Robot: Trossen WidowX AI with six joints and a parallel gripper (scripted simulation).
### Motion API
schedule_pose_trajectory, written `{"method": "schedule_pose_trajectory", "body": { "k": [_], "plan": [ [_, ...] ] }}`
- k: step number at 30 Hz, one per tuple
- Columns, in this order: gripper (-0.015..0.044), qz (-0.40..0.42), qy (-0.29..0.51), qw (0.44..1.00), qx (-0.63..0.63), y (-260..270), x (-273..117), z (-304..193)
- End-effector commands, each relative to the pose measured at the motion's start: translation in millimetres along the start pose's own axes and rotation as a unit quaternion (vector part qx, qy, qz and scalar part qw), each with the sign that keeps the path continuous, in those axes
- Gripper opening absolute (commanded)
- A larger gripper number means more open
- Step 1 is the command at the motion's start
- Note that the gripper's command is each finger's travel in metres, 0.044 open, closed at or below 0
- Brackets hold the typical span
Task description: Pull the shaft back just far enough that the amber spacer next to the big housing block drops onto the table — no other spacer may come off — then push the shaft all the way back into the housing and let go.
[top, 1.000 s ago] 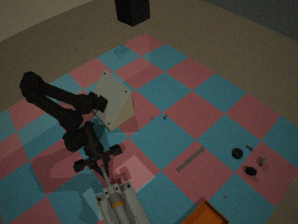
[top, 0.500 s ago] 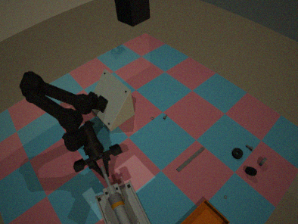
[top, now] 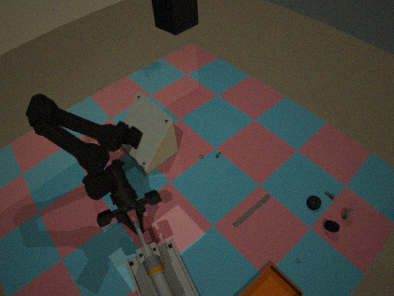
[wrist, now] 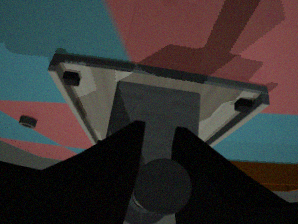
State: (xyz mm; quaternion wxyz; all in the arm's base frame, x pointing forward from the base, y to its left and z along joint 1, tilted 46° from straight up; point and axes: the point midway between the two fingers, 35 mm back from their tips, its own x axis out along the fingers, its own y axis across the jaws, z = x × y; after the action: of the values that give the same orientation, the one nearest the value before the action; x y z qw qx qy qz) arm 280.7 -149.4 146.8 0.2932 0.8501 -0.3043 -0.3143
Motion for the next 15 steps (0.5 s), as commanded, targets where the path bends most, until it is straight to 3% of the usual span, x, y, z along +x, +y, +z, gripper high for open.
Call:
{"method": "schedule_pose_trajectory", "body": {
  "k": [1,15],
  "plan": [
    [0.0000,0.000,0.000,1.000,0.001,-0.2,-0.5,0.5],
    [0.0000,0.000,0.000,1.000,0.001,-0.2,-1.4,1.4]
  ]
}}
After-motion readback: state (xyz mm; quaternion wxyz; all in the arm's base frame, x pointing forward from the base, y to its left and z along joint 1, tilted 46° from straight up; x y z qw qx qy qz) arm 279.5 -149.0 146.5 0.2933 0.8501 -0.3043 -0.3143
